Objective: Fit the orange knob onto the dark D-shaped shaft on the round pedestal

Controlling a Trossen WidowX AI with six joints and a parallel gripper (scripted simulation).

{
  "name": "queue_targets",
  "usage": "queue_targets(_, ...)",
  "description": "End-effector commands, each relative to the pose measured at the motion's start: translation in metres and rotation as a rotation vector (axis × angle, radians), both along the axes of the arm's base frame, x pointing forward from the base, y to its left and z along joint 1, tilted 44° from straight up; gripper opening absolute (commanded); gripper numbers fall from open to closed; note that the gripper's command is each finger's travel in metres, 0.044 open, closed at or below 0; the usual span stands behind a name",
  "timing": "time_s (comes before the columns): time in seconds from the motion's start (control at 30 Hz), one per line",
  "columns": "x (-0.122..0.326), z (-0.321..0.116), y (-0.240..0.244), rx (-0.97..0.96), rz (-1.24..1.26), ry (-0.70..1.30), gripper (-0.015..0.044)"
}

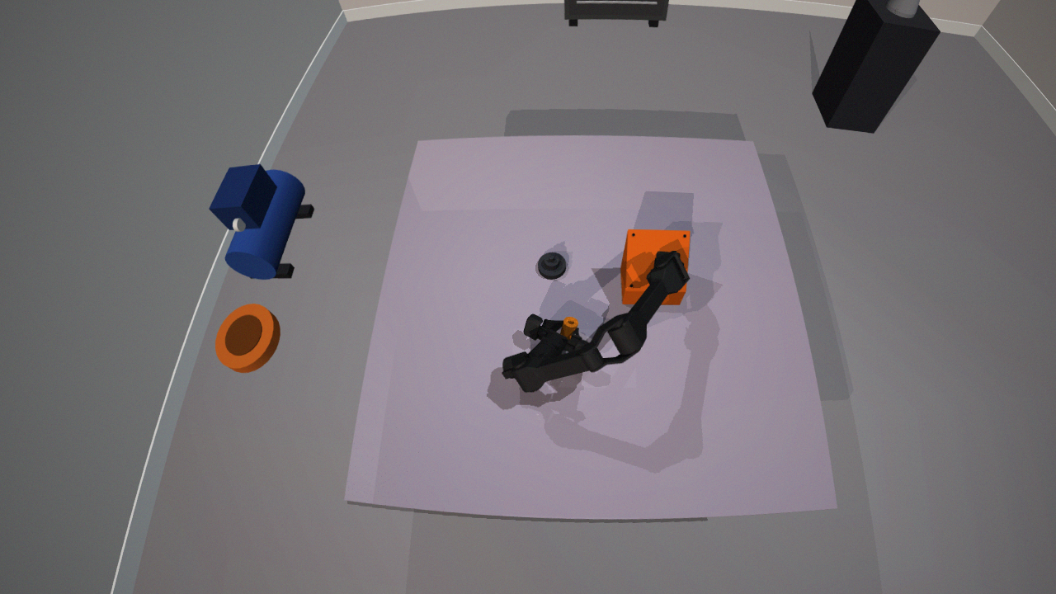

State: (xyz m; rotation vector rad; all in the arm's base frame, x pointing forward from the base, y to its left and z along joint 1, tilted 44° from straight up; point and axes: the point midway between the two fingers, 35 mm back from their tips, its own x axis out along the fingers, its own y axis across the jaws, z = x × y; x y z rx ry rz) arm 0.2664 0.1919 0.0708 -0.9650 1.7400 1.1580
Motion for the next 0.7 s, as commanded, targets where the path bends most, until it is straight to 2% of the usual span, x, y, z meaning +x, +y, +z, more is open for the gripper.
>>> queue_targets(0.0, 0.0016, 0.0013, 0.0021, -0.030, 0.008, 0.004, 0.0179)
queue_targets(0.47, 0.0038, 0.0054, 0.0058, -0.020, 0.007, -0.012, 0.0179)
queue_targets(0.57, 0.0021, 0.0036, 0.0042, -0.023, 0.011, -0.002, 0.0258)
queue_targets(0.67, 0.0021, 0.0036, 0.0042, -0.023, 0.011, -0.002, 0.0260)
